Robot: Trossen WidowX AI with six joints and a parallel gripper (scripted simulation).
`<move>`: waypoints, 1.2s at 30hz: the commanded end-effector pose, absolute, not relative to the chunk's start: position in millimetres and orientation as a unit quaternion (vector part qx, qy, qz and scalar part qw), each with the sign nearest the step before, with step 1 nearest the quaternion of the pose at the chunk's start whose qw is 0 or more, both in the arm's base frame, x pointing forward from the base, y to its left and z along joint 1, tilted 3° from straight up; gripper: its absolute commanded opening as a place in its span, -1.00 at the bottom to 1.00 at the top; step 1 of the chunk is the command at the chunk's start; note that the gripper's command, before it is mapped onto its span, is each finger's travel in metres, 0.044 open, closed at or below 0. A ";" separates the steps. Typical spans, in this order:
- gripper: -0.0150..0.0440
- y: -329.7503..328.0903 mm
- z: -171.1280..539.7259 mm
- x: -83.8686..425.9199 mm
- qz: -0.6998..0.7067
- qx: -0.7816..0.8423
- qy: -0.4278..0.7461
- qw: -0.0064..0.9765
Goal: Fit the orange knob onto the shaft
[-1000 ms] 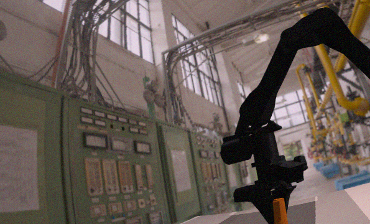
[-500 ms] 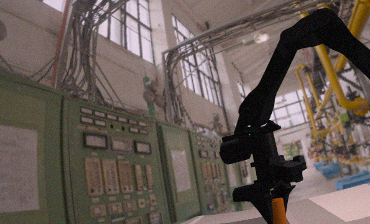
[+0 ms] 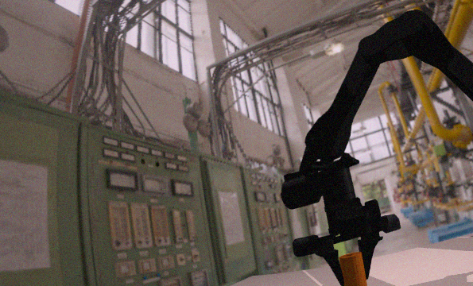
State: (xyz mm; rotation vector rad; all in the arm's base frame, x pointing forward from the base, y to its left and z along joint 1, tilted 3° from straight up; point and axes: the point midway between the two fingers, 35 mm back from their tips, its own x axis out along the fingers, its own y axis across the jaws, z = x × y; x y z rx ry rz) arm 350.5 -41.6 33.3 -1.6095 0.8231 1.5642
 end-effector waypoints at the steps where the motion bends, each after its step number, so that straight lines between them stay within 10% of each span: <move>1: -0.49 -42.1 32.0 349.7 0.525 -0.536 0.441 0.493; 17: -0.49 -43.9 34.1 349.9 0.212 -0.194 0.652 0.702; 36: -0.49 -41.0 37.0 352.7 -0.059 0.096 0.683 0.722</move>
